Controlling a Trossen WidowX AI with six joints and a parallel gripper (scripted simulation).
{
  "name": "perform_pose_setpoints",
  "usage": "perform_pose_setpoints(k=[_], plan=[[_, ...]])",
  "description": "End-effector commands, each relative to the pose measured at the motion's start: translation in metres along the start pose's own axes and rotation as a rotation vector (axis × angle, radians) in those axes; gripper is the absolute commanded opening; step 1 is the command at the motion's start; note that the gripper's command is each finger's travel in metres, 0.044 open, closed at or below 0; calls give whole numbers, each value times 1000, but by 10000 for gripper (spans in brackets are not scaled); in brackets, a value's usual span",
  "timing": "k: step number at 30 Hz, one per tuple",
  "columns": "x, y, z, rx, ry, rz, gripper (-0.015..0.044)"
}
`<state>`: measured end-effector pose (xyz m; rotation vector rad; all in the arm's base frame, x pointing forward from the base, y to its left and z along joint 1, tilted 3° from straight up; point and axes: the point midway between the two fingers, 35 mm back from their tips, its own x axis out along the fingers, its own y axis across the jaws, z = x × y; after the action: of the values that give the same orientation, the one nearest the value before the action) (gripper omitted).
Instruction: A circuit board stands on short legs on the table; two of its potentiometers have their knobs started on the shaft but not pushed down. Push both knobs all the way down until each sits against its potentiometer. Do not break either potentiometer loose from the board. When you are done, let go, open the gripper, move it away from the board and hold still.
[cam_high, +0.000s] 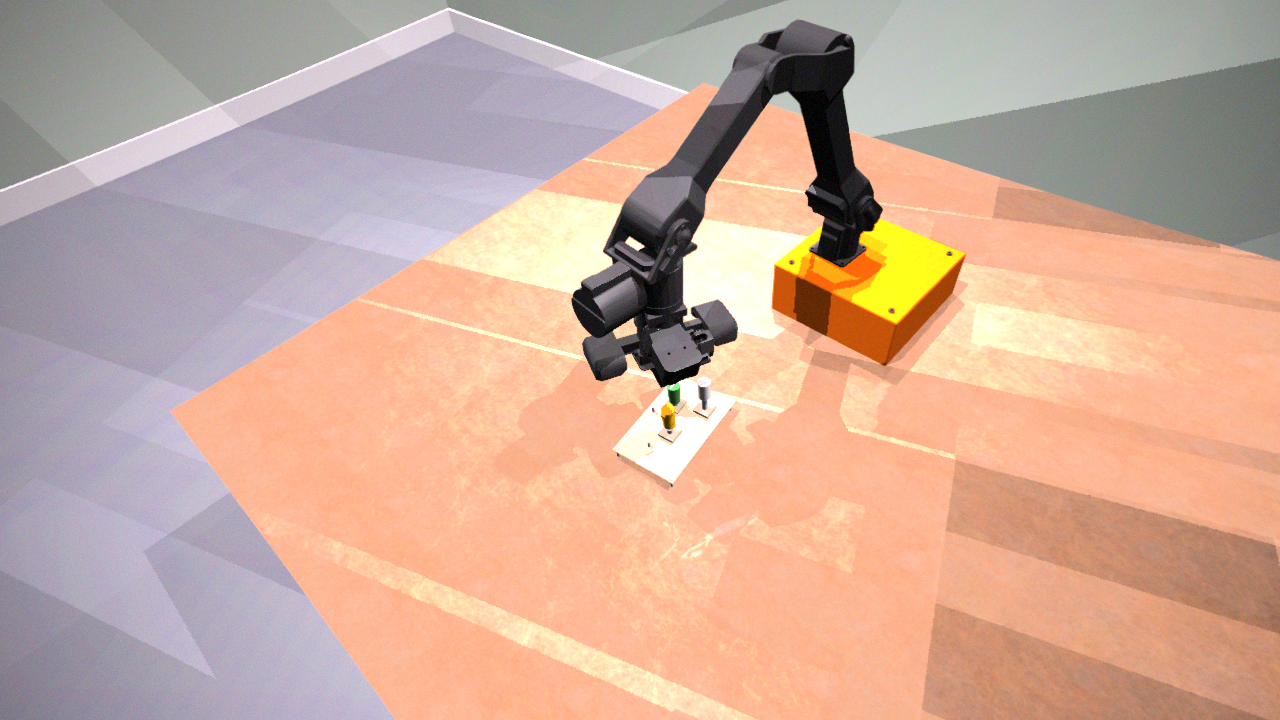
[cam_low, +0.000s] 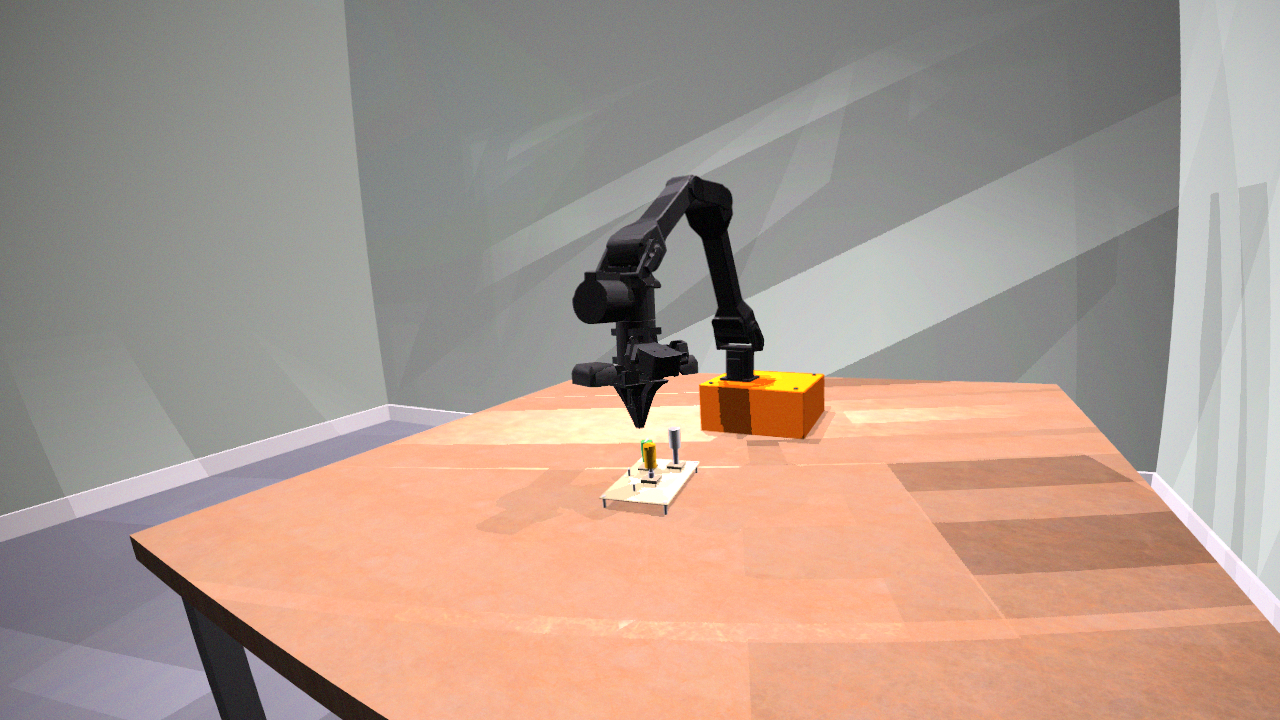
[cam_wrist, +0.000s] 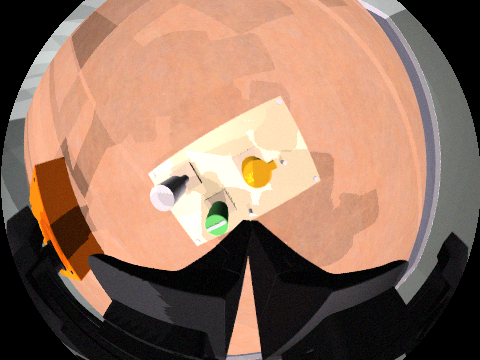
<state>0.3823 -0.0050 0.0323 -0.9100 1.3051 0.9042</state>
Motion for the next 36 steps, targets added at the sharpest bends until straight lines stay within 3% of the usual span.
perform_pose_setpoints(k=[1,36], plan=[[-1,-1,2,145,-1,2,0],[-10,-4,12,1362,24,12,0]])
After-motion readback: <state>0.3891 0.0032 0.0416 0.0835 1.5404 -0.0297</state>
